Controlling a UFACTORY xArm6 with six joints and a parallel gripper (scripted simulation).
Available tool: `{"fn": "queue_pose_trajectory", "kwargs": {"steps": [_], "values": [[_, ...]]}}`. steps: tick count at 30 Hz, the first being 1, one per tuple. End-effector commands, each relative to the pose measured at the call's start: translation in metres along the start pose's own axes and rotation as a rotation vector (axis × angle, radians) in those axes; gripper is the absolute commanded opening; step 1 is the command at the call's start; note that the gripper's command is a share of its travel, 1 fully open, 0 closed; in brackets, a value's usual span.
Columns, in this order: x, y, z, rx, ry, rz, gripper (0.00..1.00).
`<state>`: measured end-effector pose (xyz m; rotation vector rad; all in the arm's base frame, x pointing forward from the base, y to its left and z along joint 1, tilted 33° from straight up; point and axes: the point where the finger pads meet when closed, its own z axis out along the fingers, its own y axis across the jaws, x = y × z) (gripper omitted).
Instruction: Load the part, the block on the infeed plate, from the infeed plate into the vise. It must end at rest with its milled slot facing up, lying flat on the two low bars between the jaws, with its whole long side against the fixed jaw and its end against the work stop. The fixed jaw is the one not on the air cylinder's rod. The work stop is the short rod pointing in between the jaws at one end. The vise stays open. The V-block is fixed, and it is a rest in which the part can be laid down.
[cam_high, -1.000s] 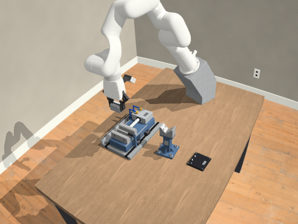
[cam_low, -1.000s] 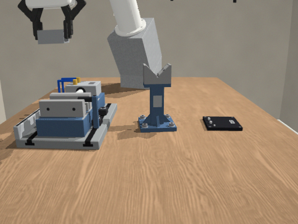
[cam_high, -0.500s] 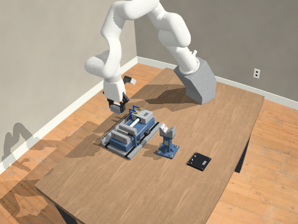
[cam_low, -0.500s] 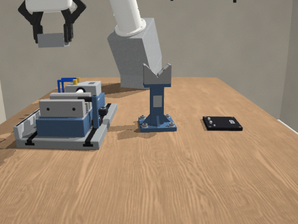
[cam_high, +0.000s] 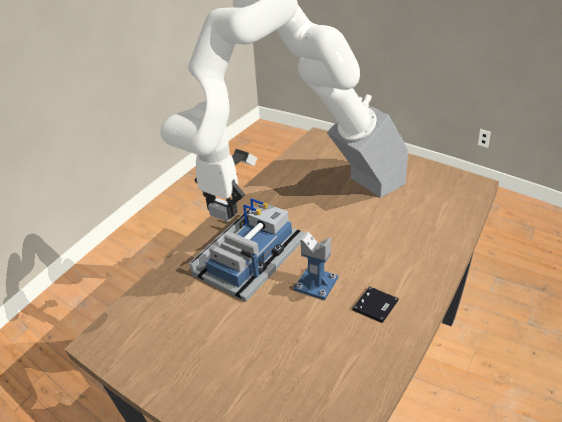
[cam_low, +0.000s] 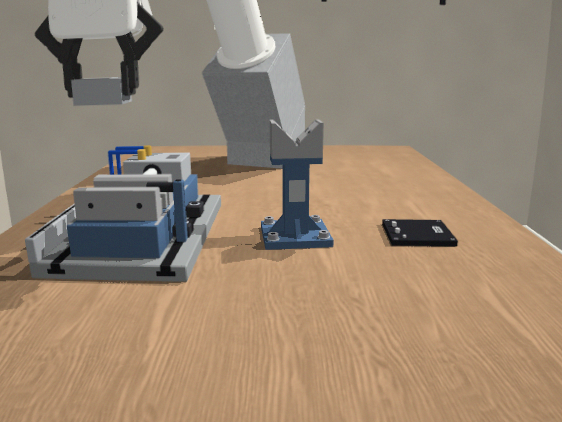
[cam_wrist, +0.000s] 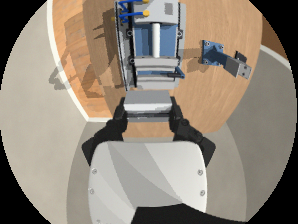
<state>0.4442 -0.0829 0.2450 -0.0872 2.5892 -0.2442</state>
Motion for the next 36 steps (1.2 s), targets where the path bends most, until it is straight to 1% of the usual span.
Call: {"fn": "queue_pose_trajectory", "kwargs": {"steps": [1,3,5,20,22,36], "values": [[-0.001,0.0,0.01,0.001,-0.003,0.0,0.0],[-0.002,0.0,0.014,0.001,-0.003,0.0,0.0],[-0.002,0.0,0.014,0.001,-0.003,0.0,0.0],[-0.002,-0.001,0.042,0.001,-0.003,0.0,0.0],[-0.002,-0.001,0.042,0.001,-0.003,0.0,0.0],[-0.003,-0.001,0.06,0.001,-0.003,0.0,0.0]]}}
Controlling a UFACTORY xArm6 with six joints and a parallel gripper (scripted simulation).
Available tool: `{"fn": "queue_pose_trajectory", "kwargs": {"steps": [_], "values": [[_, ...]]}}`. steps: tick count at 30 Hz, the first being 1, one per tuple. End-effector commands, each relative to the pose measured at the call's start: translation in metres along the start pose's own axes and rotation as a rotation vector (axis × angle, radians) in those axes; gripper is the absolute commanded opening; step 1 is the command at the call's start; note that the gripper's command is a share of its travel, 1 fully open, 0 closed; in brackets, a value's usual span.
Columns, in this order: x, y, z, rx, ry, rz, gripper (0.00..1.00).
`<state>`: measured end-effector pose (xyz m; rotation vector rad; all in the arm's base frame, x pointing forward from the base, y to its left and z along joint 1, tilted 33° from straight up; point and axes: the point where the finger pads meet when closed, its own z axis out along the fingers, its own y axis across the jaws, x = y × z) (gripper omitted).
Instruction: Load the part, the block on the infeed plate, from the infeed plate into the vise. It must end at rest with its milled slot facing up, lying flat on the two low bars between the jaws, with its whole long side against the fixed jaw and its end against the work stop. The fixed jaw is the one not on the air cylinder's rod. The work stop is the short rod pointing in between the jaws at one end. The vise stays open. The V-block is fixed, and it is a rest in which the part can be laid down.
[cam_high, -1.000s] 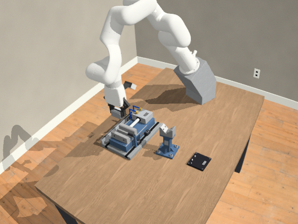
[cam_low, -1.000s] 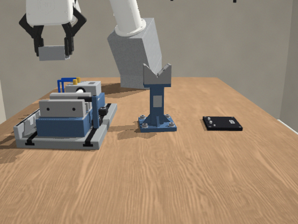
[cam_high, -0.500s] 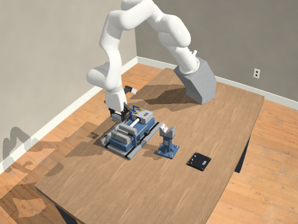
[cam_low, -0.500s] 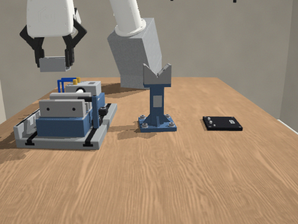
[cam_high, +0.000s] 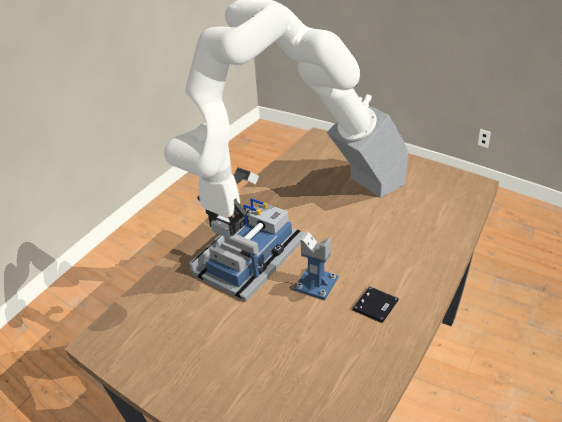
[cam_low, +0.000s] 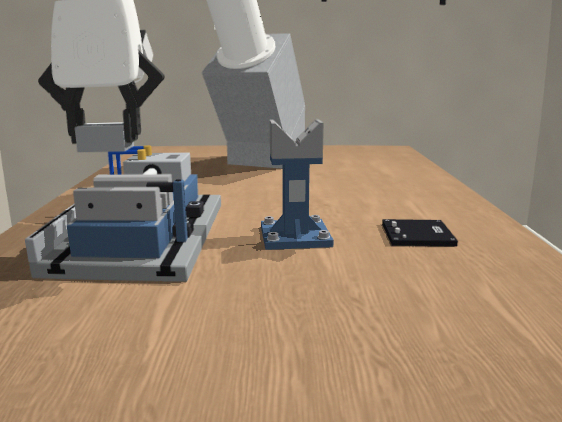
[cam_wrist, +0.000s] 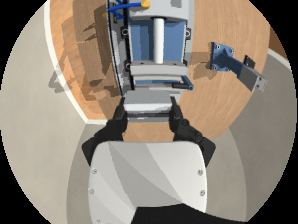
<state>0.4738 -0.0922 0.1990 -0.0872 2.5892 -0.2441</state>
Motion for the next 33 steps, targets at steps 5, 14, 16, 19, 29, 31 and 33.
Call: {"fn": "queue_pose_trajectory", "kwargs": {"steps": [5,14,16,19,29,31,33], "values": [[-0.0015,-0.0004,0.0068,0.001,-0.003,0.0,0.0],[-0.0016,-0.0004,0.0106,0.001,-0.003,0.0,0.0],[-0.0016,-0.0005,0.0109,0.001,-0.003,0.0,0.0],[-0.0016,-0.0005,0.011,0.001,-0.003,0.0,0.0],[-0.0016,-0.0005,0.0111,0.001,-0.003,0.0,0.0],[-0.0016,-0.0005,0.0111,0.001,-0.003,0.0,0.0],[-0.0016,-0.0005,0.0111,0.001,-0.003,0.0,0.0]]}}
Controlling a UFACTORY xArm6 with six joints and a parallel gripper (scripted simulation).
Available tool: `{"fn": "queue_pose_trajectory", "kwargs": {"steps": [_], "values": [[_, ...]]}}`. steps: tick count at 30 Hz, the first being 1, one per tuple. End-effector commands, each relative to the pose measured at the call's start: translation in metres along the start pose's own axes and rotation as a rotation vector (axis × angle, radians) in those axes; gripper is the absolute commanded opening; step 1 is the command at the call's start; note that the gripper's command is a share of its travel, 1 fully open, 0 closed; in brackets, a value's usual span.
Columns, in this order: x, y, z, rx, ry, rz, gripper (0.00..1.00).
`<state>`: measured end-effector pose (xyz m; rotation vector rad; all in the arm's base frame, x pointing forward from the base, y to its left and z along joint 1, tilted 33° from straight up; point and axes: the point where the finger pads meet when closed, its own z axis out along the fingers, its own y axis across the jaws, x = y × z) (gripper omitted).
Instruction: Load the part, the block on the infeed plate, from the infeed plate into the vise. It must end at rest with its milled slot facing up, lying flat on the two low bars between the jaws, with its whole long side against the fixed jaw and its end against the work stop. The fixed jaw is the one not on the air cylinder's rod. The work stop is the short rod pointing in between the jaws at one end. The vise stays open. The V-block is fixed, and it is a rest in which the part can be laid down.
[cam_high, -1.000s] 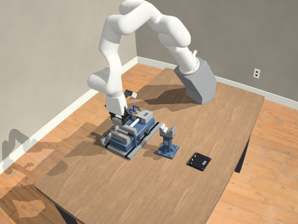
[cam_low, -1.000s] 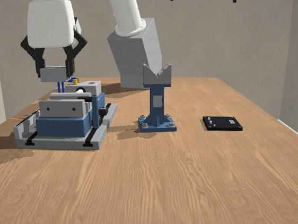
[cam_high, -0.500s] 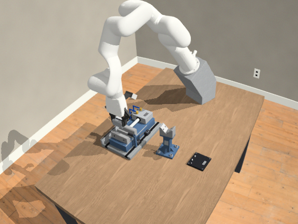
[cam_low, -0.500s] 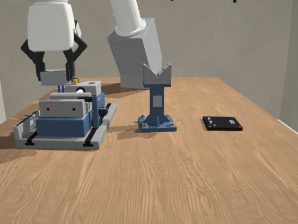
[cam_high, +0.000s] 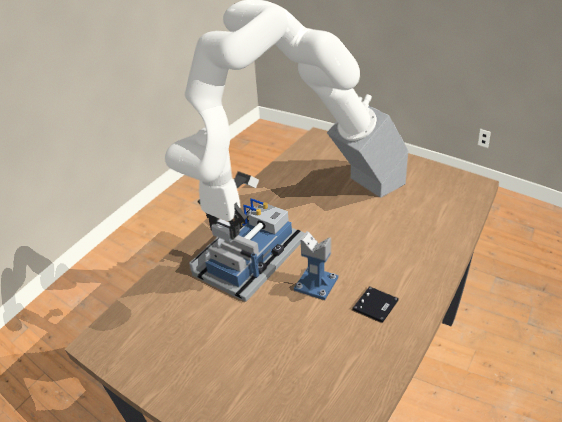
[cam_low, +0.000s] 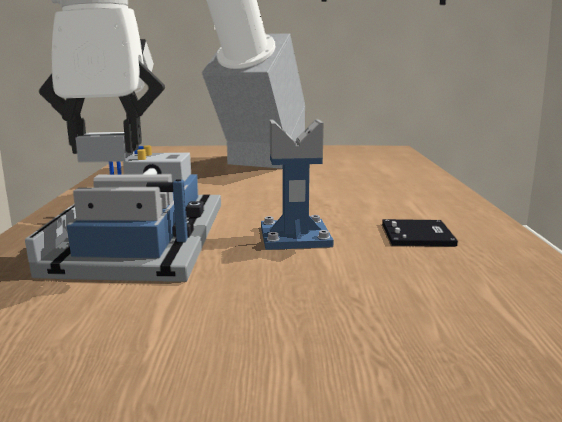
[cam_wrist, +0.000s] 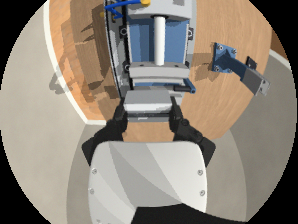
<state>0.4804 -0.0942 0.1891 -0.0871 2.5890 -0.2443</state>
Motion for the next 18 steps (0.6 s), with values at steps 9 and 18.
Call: {"fn": "queue_pose_trajectory", "kwargs": {"steps": [9,18], "values": [[-0.0012,-0.0003,-0.0006,0.001,-0.003,0.0,0.0],[-0.0012,-0.0003,0.002,0.001,-0.003,0.0,0.0]]}}
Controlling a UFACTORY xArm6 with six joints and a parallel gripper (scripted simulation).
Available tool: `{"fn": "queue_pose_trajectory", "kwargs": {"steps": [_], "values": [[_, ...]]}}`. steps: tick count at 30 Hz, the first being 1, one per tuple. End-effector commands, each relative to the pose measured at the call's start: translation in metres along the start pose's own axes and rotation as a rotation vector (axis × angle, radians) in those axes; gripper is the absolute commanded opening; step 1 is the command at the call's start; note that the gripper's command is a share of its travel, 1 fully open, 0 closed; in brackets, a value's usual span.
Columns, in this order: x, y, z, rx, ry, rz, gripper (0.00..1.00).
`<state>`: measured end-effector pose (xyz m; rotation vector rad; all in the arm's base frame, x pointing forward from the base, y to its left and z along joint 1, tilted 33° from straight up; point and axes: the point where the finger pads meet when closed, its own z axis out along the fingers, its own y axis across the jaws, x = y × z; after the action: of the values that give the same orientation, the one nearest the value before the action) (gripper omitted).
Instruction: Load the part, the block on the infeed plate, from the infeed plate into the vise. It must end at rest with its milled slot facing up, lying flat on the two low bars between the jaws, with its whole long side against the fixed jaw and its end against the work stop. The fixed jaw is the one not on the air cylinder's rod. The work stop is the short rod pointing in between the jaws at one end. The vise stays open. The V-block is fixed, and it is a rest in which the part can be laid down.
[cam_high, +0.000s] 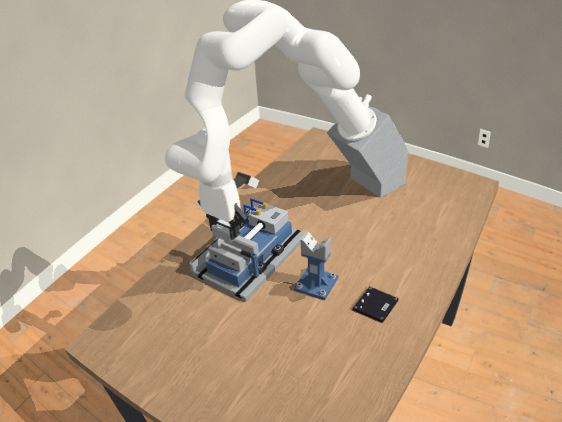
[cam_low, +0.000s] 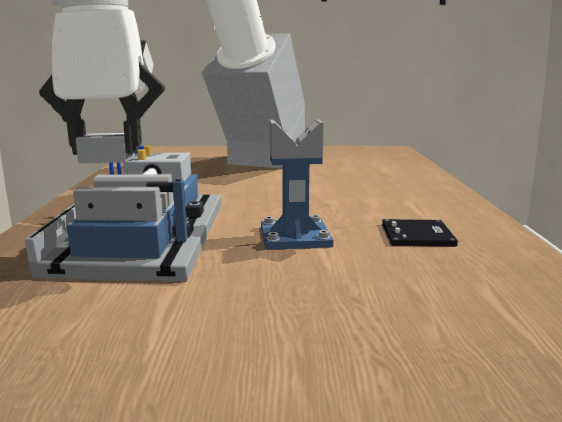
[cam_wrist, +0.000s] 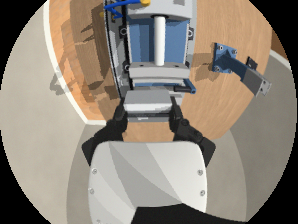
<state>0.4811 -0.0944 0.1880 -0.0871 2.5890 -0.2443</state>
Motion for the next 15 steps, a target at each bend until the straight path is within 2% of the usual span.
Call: {"fn": "queue_pose_trajectory", "kwargs": {"steps": [1,15], "values": [[-0.0012,-0.0003,0.0012,0.001,-0.003,0.0,0.0],[-0.0013,-0.0003,0.0091,0.001,-0.003,0.0,0.0]]}}
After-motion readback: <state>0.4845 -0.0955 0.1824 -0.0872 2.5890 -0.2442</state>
